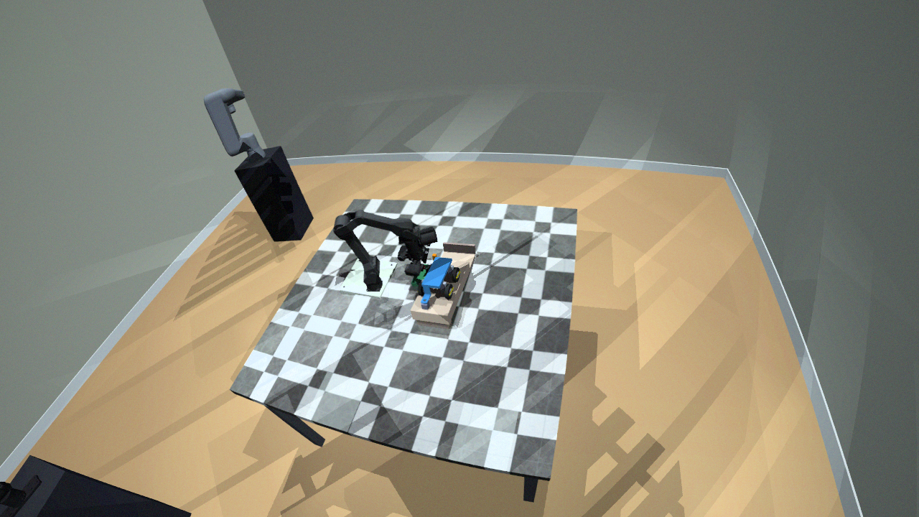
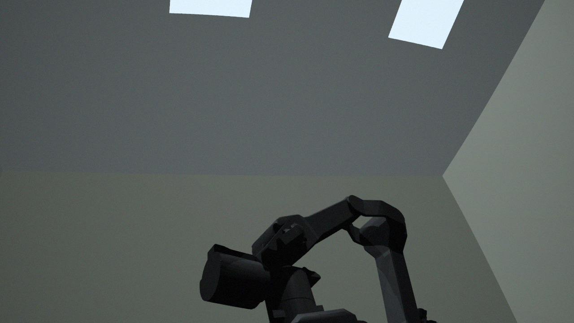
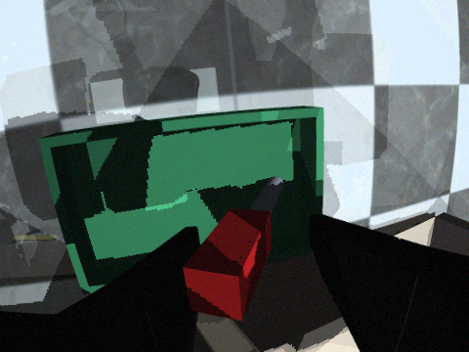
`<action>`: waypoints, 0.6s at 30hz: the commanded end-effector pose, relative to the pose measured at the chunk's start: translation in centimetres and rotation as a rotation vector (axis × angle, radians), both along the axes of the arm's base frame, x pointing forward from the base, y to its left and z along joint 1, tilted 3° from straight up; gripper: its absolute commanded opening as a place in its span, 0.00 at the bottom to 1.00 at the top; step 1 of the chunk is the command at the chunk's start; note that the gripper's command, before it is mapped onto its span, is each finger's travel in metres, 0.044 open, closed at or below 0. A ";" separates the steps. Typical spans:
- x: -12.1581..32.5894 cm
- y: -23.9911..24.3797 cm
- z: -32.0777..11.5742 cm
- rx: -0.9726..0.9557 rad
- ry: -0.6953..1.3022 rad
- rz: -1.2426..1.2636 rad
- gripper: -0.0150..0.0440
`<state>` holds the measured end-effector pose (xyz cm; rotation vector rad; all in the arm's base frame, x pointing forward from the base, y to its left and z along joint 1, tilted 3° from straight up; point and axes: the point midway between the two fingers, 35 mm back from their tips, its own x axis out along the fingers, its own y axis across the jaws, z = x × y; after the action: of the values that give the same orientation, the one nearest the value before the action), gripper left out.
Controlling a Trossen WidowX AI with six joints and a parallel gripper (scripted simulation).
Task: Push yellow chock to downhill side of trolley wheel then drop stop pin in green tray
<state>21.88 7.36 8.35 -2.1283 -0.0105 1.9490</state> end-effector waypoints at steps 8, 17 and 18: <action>-0.1 -0.6 -0.4 0.004 0.000 0.004 0.58; -0.2 -1.1 -0.7 0.004 0.000 0.004 0.58; -0.2 -1.1 -0.7 0.004 0.000 0.004 0.58</action>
<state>21.79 6.32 7.81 -2.1291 -0.0093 1.9494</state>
